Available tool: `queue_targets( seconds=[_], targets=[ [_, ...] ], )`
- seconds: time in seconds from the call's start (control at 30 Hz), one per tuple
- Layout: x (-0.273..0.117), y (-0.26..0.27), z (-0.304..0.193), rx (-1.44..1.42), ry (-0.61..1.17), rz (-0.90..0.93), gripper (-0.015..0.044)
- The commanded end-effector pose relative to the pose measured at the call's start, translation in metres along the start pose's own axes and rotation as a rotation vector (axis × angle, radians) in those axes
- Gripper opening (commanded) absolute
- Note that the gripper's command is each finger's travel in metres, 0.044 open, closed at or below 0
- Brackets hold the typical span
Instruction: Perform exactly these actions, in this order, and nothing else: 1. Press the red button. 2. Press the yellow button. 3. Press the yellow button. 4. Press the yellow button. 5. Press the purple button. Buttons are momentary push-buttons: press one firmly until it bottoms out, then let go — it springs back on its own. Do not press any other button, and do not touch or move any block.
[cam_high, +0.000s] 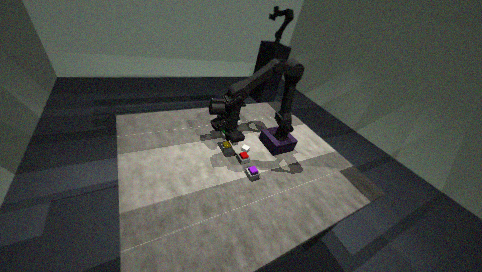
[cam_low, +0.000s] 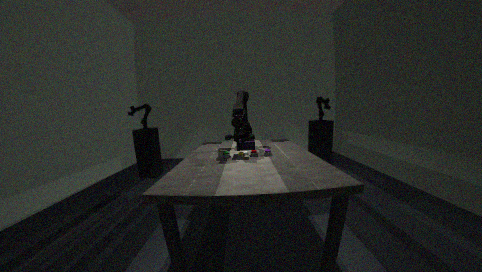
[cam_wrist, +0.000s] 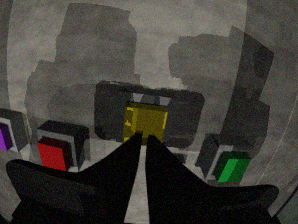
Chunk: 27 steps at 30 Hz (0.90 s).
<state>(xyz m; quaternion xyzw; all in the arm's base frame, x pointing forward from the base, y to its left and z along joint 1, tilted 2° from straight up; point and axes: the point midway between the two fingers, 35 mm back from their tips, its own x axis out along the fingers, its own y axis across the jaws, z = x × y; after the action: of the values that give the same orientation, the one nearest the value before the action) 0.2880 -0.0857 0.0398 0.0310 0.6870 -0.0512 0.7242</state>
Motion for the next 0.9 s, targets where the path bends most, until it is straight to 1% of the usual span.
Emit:
queue_targets(
  seconds=[0.0,0.43,0.87],
  targets=[
    [0.007,0.0,-0.001,-0.005,0.006,0.002,0.002],
    [0.027,0.001,-0.002,-0.005,0.006,0.002,0.002],
    [0.028,0.001,-0.002,-0.005,0.006,0.002,0.002]
  ],
)
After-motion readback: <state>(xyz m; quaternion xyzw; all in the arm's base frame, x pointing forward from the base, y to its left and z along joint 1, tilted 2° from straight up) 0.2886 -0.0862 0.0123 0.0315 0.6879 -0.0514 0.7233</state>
